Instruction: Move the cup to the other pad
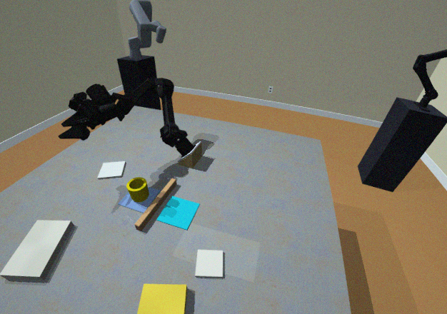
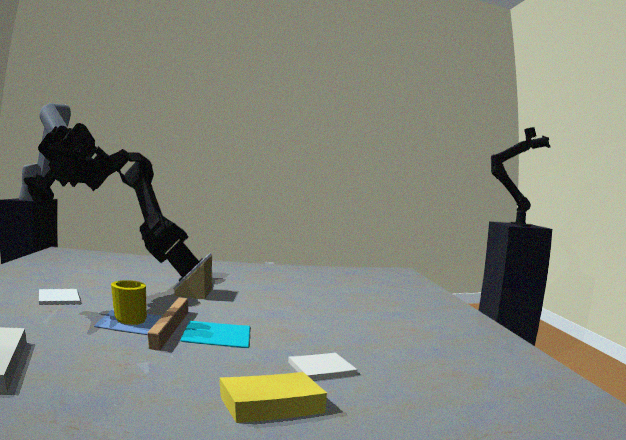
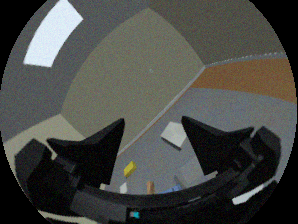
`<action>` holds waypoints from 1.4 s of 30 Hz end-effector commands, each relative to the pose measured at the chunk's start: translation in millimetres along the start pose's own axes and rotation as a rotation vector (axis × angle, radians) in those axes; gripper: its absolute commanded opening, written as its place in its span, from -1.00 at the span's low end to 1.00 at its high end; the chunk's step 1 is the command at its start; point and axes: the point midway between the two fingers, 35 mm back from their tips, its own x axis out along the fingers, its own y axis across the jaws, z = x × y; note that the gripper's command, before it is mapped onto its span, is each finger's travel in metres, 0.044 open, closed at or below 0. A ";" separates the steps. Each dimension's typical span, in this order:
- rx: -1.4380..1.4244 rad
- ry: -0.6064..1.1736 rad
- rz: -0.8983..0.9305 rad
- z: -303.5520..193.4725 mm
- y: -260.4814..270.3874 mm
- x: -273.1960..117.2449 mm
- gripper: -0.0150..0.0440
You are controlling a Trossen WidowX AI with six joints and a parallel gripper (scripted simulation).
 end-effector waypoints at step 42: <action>-1.471 1.793 0.407 -246.8 20.9 -86.2 0.07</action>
